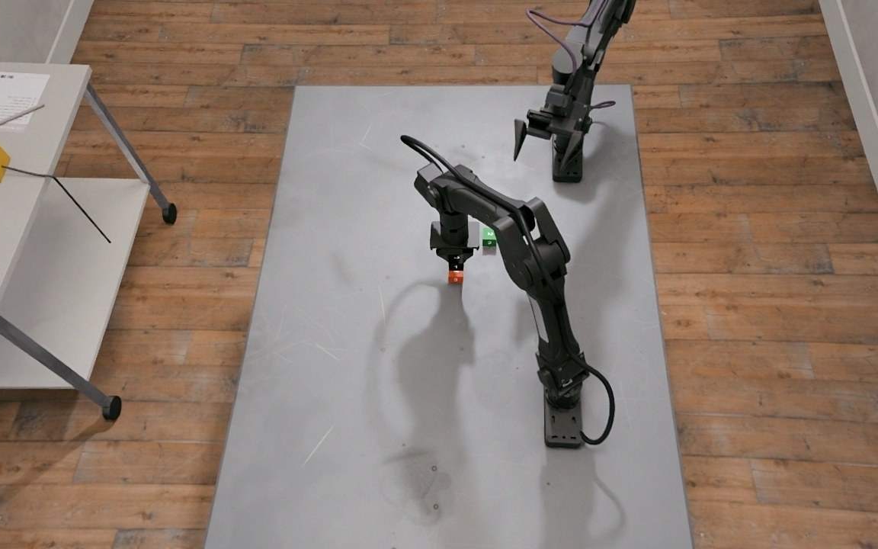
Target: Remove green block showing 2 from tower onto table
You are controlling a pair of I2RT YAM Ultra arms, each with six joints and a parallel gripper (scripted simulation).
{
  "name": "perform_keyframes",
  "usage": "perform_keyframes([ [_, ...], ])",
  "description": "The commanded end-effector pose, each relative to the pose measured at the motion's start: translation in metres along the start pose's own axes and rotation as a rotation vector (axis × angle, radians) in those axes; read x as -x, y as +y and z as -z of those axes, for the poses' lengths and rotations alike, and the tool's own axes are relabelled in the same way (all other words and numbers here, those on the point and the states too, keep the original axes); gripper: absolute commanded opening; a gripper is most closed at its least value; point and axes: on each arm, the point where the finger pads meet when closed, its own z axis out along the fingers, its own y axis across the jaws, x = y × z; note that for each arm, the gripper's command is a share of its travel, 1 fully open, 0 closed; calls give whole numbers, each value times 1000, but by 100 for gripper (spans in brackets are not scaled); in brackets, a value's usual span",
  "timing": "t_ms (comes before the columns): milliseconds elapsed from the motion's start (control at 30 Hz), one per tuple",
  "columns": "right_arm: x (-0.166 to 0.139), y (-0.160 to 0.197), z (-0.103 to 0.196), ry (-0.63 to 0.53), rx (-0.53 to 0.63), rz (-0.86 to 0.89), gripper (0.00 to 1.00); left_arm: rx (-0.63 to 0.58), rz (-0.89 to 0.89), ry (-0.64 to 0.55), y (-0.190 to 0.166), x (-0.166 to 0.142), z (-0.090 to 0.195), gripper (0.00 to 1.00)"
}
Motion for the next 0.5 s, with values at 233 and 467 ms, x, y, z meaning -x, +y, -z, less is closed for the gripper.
perform_keyframes([
  [233, 9, 1, 6, -52, -22, -32, 100, 3, -1, -4, 4, 3, 10, 27],
  [467, 9, 1, 6, -52, -22, -32, 100, 10, -1, -13, 7, 5, -3, 27],
])
